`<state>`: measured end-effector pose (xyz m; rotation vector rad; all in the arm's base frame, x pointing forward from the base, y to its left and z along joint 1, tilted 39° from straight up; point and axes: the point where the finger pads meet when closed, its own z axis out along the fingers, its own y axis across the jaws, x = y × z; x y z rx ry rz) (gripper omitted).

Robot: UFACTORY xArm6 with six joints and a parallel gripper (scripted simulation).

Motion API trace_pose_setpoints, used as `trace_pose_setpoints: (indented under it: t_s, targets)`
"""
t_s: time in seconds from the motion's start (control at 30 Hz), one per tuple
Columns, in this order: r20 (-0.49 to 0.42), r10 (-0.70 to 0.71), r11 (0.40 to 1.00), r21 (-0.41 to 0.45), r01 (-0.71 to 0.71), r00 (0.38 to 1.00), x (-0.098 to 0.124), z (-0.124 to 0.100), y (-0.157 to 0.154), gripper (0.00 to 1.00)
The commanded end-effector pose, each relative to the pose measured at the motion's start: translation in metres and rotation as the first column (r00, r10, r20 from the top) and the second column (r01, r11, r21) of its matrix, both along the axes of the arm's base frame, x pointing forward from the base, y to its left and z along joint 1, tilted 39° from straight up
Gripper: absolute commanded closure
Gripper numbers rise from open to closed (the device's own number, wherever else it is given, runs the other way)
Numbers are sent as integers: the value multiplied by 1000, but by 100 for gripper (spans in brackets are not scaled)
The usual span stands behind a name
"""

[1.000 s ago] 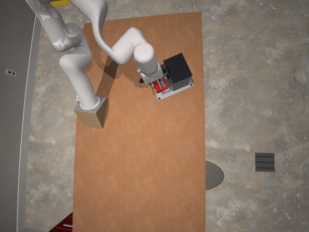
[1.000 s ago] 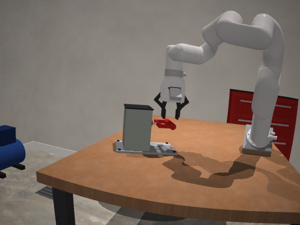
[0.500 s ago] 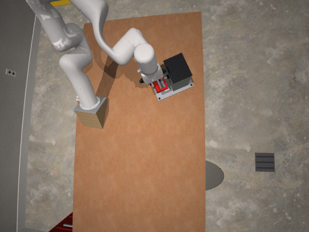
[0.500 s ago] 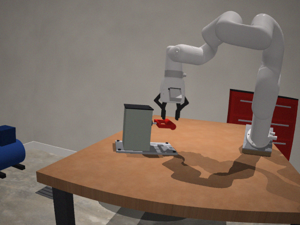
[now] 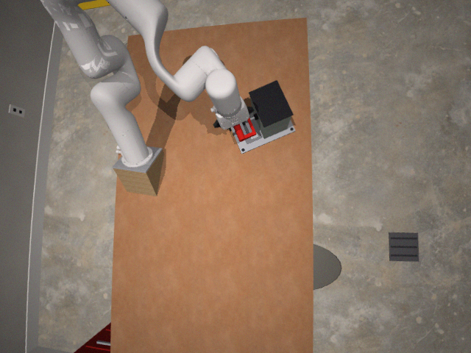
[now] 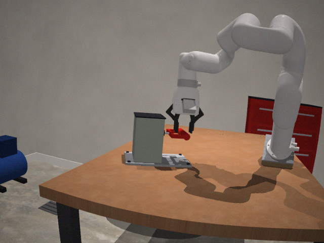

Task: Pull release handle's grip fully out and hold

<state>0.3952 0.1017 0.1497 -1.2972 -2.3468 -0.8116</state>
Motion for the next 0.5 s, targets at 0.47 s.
trace_pose_setpoints:
  t_s: [0.47]
  targets:
    - [3, -1, 1000, 0, 1, 1000, 1, -13, 11, 47]
